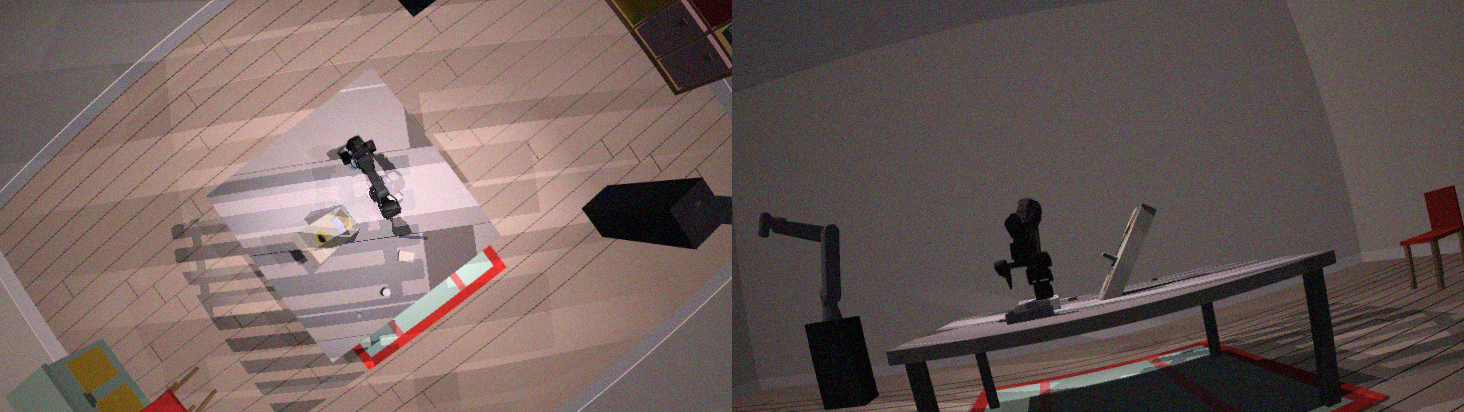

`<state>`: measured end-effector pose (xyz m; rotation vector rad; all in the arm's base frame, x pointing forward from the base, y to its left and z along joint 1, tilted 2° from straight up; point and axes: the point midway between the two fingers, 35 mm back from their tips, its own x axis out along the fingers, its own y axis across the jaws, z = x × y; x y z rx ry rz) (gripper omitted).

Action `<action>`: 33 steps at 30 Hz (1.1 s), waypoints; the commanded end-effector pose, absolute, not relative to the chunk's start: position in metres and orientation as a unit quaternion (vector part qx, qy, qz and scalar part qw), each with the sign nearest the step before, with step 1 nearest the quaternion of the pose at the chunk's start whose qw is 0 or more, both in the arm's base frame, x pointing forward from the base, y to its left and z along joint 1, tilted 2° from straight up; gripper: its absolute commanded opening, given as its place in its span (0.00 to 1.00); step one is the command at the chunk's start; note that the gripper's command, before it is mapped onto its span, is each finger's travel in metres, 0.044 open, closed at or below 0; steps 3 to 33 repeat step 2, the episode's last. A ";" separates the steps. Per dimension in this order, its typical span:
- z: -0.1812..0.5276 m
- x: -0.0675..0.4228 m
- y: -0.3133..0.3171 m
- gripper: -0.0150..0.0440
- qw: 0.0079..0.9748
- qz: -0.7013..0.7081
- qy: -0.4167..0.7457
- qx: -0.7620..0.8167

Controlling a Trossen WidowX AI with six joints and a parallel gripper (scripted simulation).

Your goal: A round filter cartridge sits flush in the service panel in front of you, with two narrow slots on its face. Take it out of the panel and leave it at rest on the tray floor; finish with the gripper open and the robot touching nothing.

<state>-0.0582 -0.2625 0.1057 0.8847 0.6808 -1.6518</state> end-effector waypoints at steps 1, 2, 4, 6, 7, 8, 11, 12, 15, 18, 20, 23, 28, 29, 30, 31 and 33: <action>0.104 -0.058 -0.262 1.00 0.542 -0.695 0.288 0.374; 0.104 -0.058 -0.262 1.00 0.542 -0.695 0.288 0.374; 0.104 -0.058 -0.262 1.00 0.542 -0.695 0.288 0.374; 0.104 -0.058 -0.262 1.00 0.542 -0.695 0.288 0.374; 0.104 -0.058 -0.262 1.00 0.542 -0.695 0.288 0.374; 0.104 -0.058 -0.262 1.00 0.542 -0.695 0.288 0.374; 0.104 -0.058 -0.262 1.00 0.542 -0.695 0.288 0.374; 0.104 -0.058 -0.262 1.00 0.542 -0.695 0.288 0.374; 0.104 -0.058 -0.262 1.00 0.542 -0.695 0.288 0.374; 0.104 -0.058 -0.262 1.00 0.542 -0.695 0.288 0.374; 0.104 -0.058 -0.262 1.00 0.542 -0.695 0.288 0.374; 0.104 -0.058 -0.262 1.00 0.542 -0.695 0.288 0.374; 0.104 -0.058 -0.262 1.00 0.542 -0.695 0.288 0.374; 0.104 -0.058 -0.262 1.00 0.542 -0.695 0.288 0.374; 0.104 -0.058 -0.262 1.00 0.542 -0.695 0.288 0.374; 0.104 -0.058 -0.262 1.00 0.542 -0.695 0.288 0.374; 0.104 -0.058 -0.262 1.00 0.542 -0.695 0.288 0.374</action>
